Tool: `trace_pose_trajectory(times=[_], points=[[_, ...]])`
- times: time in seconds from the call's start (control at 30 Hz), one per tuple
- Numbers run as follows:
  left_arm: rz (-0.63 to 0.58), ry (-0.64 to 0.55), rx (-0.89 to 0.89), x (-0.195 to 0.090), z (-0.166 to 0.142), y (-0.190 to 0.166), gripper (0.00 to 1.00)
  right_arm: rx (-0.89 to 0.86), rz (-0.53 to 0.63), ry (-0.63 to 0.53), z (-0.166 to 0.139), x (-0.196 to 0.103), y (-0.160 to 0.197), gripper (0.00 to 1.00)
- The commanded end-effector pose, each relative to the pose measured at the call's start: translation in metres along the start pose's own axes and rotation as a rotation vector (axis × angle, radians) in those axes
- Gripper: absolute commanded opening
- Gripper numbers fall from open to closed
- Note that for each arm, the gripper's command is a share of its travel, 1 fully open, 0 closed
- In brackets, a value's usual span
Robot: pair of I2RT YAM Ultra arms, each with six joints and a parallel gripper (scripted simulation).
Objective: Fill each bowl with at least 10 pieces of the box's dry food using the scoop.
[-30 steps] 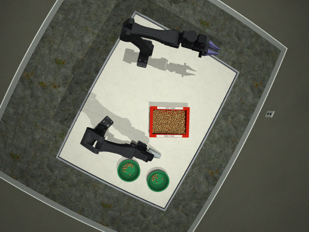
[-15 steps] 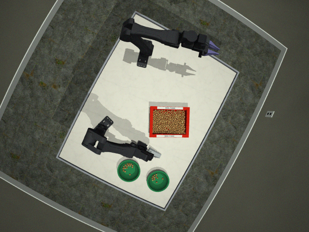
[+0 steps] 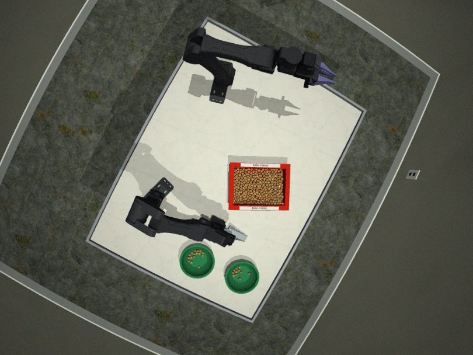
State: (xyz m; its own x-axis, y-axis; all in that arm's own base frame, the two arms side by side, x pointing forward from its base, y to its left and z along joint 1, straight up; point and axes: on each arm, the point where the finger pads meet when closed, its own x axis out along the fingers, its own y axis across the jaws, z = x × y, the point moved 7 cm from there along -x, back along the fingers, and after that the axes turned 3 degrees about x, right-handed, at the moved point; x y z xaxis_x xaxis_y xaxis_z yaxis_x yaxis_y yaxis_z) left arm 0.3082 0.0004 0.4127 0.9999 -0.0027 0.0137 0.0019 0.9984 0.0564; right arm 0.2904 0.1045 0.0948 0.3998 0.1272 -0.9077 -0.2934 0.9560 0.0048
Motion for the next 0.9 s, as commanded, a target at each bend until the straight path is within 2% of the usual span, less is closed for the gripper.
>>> trace_pose_trajectory(times=[0.0,0.43,0.47,0.63,0.8,0.87], points=[[0.014,-0.066,-0.008,-0.010,0.027,0.004,0.26,-0.002,0.007,-0.081,0.024,-0.007,0.001,0.32],[0.014,-0.066,-0.008,-0.010,0.027,0.004,0.26,-0.002,0.007,-0.081,0.024,-0.007,0.001,0.32],[0.014,-0.066,-0.008,-0.010,0.027,0.004,0.26,-0.001,0.005,-0.056,0.016,-0.013,0.001,0.32],[0.014,-0.066,-0.008,-0.010,0.027,0.004,0.26,-0.005,0.009,-0.071,0.020,-0.024,0.004,0.32],[0.014,-0.066,-0.008,-0.010,0.027,0.004,0.26,-0.007,0.012,-0.099,0.024,-0.023,0.004,0.32],[0.014,-0.066,-0.008,-0.010,0.027,0.004,0.26,-0.005,0.005,-0.038,0.013,-0.035,0.004,0.32]])
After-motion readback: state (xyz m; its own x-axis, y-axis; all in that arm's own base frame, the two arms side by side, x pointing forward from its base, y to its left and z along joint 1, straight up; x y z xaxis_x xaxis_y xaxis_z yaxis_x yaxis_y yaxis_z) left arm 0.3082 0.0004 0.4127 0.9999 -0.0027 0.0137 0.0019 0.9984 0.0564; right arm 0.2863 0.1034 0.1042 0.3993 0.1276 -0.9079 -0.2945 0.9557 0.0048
